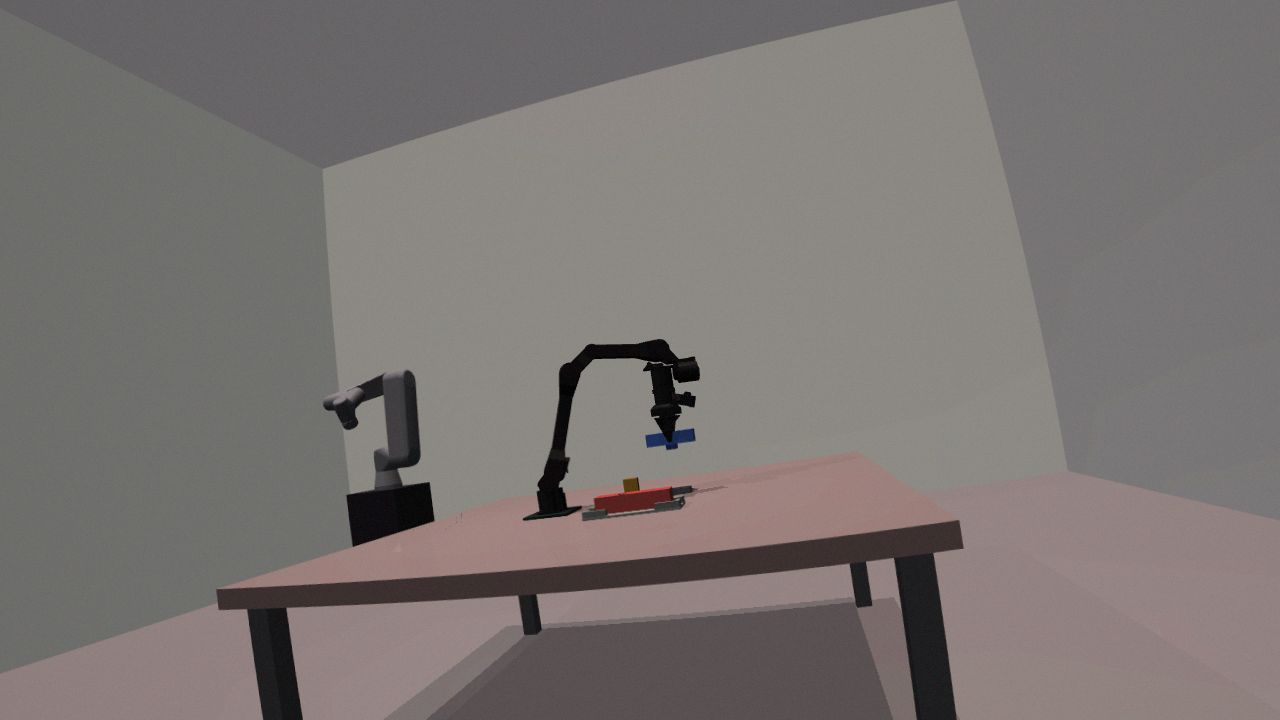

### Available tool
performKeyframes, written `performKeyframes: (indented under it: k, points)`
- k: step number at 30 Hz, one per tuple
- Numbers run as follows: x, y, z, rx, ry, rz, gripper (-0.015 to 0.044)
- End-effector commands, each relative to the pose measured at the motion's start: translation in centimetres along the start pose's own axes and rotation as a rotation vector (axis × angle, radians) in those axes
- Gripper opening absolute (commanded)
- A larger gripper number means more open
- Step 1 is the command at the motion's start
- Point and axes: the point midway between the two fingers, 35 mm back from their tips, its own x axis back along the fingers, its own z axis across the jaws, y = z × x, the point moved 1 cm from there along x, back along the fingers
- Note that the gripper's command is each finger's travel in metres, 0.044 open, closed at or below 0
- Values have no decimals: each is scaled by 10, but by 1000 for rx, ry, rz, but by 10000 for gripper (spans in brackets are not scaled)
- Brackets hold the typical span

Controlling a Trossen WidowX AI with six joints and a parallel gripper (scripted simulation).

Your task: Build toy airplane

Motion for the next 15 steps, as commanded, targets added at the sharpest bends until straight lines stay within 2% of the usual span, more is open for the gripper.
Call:
performKeyframes:
  k: [1, 15]
  points:
    - [6, 0, -2, 13, 3, -8, 0]
    - [0, 1, -47, 239, -2, -9, 0]
